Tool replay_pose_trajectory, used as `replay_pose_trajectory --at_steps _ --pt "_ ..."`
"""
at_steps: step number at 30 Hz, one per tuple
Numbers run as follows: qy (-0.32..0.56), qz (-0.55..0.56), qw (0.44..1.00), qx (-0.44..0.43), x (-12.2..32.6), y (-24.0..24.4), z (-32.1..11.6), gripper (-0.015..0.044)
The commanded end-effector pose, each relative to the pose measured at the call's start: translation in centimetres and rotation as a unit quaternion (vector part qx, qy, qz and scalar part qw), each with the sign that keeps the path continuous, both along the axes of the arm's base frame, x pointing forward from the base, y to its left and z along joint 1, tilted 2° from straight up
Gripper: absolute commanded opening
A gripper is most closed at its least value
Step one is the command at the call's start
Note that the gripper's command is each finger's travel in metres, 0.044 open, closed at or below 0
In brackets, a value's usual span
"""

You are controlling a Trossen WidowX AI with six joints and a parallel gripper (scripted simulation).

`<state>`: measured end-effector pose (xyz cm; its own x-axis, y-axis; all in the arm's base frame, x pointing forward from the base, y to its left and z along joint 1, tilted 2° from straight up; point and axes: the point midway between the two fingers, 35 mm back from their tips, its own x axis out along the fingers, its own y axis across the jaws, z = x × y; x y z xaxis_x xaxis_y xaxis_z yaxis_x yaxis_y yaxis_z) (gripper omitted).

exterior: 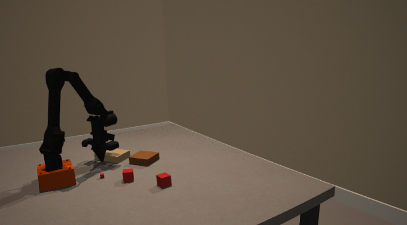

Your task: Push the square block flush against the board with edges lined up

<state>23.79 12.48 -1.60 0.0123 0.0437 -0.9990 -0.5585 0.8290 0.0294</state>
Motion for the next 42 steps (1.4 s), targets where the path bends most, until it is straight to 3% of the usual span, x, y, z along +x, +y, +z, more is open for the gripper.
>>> replay_pose_trajectory --at_steps 1,28,42 --pt "0.001 0.005 1.0 0.0 0.3 0.2 -0.2 0.0" --pt "0.0 0.005 1.0 0.001 3.1 2.2 0.0 0.0" --pt "0.001 0.005 1.0 0.0 1.6 1.1 -0.1 0.0"
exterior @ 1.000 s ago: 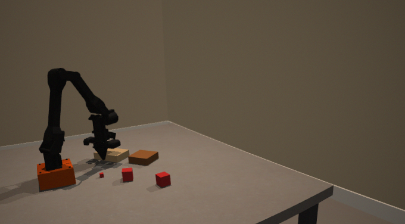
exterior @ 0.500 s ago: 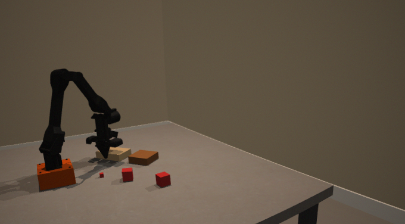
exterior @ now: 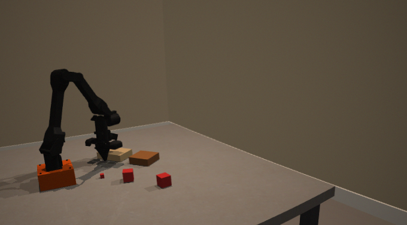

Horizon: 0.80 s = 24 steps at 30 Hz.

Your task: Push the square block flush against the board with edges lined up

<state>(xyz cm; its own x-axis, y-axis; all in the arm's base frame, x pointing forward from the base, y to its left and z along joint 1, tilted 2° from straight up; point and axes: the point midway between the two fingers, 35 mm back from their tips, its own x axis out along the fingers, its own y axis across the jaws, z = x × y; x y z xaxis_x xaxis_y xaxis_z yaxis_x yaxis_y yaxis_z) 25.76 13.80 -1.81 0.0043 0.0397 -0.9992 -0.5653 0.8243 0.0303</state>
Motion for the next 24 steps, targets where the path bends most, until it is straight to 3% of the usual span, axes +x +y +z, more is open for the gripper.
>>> replay_pose_trajectory --at_steps 1,18,24 --pt "-0.003 0.0 1.0 0.002 -0.4 -0.3 0.1 0.0" --pt "-0.002 0.0 1.0 0.002 -2.8 -1.9 -0.1 0.0" --pt "-0.002 0.0 1.0 0.002 -2.4 -1.9 5.5 0.0"
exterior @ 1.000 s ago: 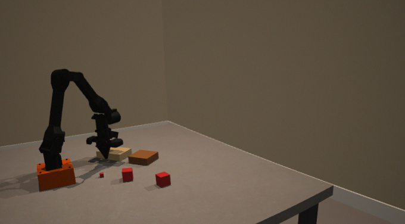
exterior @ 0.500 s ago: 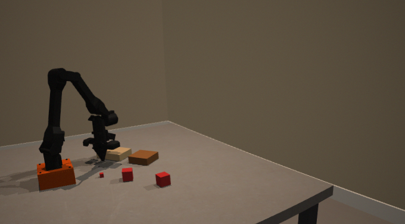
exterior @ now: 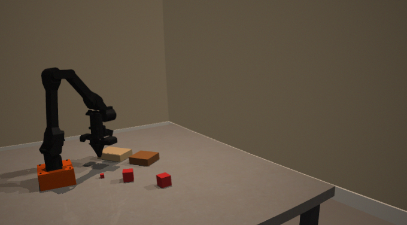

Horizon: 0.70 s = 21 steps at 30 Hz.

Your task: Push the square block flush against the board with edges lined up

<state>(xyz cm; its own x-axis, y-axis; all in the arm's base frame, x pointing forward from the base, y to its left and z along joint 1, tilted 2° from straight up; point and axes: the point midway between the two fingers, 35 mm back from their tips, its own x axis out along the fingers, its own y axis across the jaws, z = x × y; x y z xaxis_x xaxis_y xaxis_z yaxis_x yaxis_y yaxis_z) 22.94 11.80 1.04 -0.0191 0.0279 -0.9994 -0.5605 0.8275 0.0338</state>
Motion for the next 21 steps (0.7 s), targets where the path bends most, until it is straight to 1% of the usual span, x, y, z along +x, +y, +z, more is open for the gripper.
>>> replay_pose_trajectory --at_steps 1,6,13,21 --pt "-0.014 0.003 1.0 0.008 0.4 0.1 2.6 0.0" --pt "-0.023 0.011 1.0 0.011 0.9 0.5 2.5 0.0" --pt "-0.026 0.128 0.991 0.011 1.7 2.4 2.8 0.0" --pt "-0.03 0.263 0.964 0.011 2.4 4.7 3.1 0.0"
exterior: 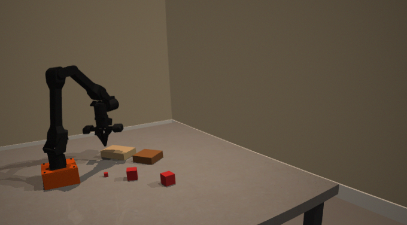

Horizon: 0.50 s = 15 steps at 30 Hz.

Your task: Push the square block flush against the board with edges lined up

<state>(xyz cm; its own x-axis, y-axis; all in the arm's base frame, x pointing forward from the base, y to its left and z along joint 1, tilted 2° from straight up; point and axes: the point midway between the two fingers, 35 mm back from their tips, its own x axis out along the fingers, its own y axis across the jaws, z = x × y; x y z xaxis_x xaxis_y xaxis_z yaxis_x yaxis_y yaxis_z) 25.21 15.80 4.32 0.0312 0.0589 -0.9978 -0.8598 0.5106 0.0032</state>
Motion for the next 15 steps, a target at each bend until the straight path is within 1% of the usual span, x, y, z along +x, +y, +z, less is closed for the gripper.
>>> replay_pose_trajectory --at_steps 1,8,15 --pt "0.001 0.064 0.998 -0.006 0.2 1.0 -0.1 0.0" --pt "-0.005 0.183 0.983 -0.008 0.7 3.2 0.0 0.0" --pt "-0.01 0.3 0.954 -0.01 0.9 5.4 0.2 0.0"
